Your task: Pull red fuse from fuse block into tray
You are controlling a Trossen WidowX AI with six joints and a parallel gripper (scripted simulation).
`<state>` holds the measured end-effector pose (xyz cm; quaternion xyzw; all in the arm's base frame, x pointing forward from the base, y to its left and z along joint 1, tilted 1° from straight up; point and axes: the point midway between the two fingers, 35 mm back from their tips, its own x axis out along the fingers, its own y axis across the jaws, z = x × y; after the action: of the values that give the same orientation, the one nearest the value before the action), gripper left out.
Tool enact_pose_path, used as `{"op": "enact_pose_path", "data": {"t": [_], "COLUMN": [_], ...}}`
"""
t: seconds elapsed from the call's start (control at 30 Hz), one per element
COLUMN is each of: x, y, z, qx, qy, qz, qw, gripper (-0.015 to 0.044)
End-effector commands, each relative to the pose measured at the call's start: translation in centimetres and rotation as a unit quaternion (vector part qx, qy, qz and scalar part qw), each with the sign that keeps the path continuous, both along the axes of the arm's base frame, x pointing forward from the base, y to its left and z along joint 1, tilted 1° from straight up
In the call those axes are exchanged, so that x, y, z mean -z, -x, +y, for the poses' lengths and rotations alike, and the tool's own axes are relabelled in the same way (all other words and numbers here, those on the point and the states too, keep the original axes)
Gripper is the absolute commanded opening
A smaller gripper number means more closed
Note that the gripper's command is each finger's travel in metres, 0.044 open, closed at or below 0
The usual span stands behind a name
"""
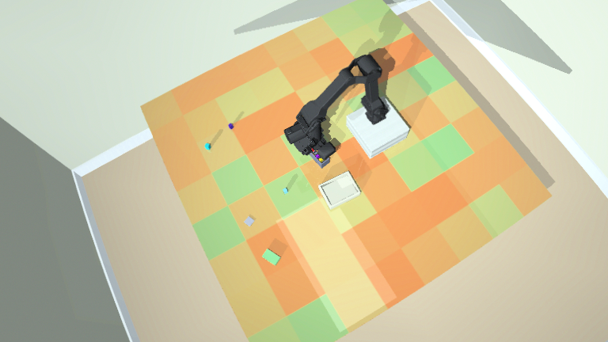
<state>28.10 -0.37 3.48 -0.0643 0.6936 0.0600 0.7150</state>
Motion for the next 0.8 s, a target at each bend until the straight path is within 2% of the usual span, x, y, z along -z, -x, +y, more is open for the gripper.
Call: {"op": "enact_pose_path", "data": {"t": [0.0,0.57,0.77], "x": [-0.5,-2.4,-2.5], "y": [-0.1,0.0,-0.7], "z": [0.0,0.1,2.7], "qx": [0.001,0.001,0.001], "qy": [-0.001,-0.001,-0.002], "qz": [-0.003,-0.003,-0.003], "qw": [1.0,1.0,1.0], "gripper": [0.0,0.0,0.0]}}
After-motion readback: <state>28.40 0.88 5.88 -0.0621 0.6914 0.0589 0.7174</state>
